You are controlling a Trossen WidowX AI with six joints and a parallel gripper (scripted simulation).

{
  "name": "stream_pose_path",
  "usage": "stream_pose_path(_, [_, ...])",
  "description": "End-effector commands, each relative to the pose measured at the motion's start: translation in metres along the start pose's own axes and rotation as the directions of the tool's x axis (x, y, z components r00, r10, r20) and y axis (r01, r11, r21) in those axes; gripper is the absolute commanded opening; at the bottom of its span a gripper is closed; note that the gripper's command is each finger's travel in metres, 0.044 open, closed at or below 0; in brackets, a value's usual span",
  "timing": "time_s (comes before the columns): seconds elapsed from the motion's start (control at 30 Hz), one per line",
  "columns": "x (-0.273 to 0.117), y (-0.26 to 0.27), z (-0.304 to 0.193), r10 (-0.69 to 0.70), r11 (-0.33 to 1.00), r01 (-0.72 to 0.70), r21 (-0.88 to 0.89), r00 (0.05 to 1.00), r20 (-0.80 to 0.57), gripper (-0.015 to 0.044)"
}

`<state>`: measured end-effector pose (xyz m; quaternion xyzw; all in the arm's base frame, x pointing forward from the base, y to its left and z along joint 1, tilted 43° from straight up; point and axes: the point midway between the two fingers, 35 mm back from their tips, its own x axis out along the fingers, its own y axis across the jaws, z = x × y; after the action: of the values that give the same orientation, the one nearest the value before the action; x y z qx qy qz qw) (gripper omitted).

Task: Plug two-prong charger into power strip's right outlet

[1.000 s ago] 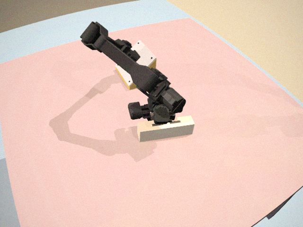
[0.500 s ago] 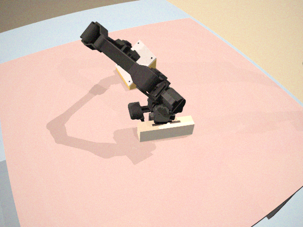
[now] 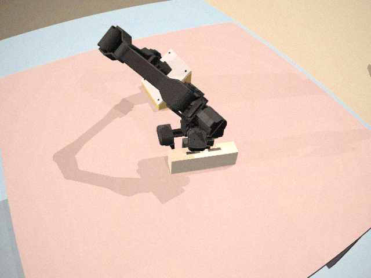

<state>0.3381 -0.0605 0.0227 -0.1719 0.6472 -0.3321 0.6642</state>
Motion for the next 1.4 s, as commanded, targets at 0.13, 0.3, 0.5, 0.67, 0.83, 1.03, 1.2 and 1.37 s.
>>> stream_pose_path(0.13, [0.001, 0.000, -0.003, -0.003, 1.000, 0.003, 0.007, 1.000, 0.005, 0.0440])
stream_pose_path(0.3, [0.001, 0.000, -0.004, -0.003, 1.000, 0.003, 0.009, 1.000, 0.008, 0.0440])
stream_pose_path(0.5, [0.001, 0.000, -0.006, -0.003, 1.000, 0.003, 0.012, 1.000, 0.011, 0.0440])
stream_pose_path(0.67, [0.001, 0.000, -0.008, -0.003, 1.000, 0.003, 0.014, 1.000, 0.013, 0.0440])
stream_pose_path(0.83, [0.001, 0.000, -0.009, -0.003, 1.000, 0.003, 0.016, 1.000, 0.016, 0.0440])
stream_pose_path(1.03, [0.001, 0.000, -0.013, -0.003, 1.000, 0.002, 0.016, 1.000, 0.016, 0.0440])
stream_pose_path(1.2, [0.002, 0.001, -0.018, -0.003, 1.000, 0.002, 0.016, 1.000, 0.016, 0.0440])
stream_pose_path(1.37, [0.002, 0.001, -0.024, -0.002, 1.000, 0.002, 0.016, 1.000, 0.015, 0.0440])
